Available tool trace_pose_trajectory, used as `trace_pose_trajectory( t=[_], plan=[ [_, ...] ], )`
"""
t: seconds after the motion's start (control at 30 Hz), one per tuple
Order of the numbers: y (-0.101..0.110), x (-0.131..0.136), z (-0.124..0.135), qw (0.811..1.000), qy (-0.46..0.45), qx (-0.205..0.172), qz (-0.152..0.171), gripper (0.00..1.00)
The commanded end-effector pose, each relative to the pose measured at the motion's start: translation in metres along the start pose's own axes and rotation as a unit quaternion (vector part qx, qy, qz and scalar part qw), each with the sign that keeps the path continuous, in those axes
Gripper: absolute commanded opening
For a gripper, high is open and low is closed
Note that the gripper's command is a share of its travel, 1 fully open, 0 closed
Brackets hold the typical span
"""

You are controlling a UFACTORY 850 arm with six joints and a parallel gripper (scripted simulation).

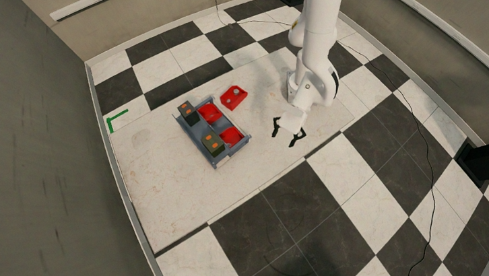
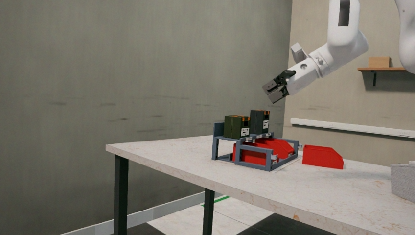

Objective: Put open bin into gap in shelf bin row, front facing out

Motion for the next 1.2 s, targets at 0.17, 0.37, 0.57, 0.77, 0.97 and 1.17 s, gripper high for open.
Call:
trace_pose_trajectory(
  t=[0.17, 0.37, 0.57, 0.77, 0.97, 1.17],
  plan=[
    [0.008, 0.015, 0.002, 0.999, -0.007, -0.044, 0.025, 1.0],
    [0.02, 0.039, 0.006, 0.992, -0.018, -0.111, 0.062, 1.0],
    [0.02, 0.039, 0.006, 0.992, -0.018, -0.111, 0.062, 1.0],
    [0.032, 0.063, 0.01, 0.979, -0.028, -0.178, 0.098, 1.0],
    [0.039, 0.079, 0.013, 0.967, -0.035, -0.222, 0.123, 1.0],
    [0.039, 0.079, 0.013, 0.967, -0.035, -0.222, 0.123, 1.0]
  ],
)
Point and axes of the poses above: the point where the finger pads meet when closed, its own y axis back along the fingers, its own x axis across the jaws, z = x × y, the point moved 3 cm from there along y, back along the fingers, and after that the axes turned 5 degrees about y, right-handed, at the moved point
